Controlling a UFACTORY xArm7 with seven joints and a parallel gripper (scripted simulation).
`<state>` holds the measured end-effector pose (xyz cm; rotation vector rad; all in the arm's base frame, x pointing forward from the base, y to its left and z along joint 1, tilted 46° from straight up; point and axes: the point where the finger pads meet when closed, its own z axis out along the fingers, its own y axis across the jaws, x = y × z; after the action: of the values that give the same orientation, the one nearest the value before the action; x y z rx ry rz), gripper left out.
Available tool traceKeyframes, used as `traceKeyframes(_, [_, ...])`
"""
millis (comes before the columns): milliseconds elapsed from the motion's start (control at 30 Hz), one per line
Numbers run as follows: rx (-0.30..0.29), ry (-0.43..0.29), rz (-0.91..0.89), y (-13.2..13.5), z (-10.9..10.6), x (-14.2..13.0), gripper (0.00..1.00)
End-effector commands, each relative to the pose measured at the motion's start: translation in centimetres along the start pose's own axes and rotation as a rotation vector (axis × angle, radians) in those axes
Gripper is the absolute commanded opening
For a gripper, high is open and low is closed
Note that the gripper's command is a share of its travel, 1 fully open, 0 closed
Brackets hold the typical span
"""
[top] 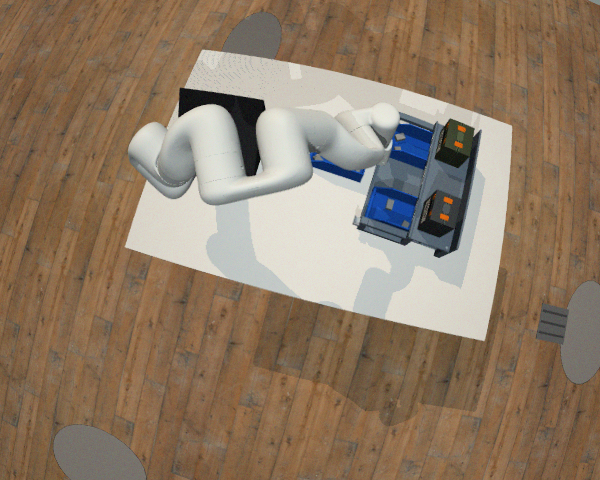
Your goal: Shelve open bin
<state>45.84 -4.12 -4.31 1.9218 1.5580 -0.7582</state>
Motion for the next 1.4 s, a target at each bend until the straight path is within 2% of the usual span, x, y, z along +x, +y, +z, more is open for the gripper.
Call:
traceKeyframes(0, [-0.004,0.003,0.0,0.1,-0.2,0.1,0.0])
traceKeyframes(1067, [-0.004,0.003,-0.001,0.1,-1.0,0.1,0.0])
traceKeyframes(1233, [-0.004,0.003,-0.001,0.1,-2.2,0.1,0.0])
traceKeyframes(1367, [-0.004,0.003,-0.001,0.1,-2.2,0.1,0.0])
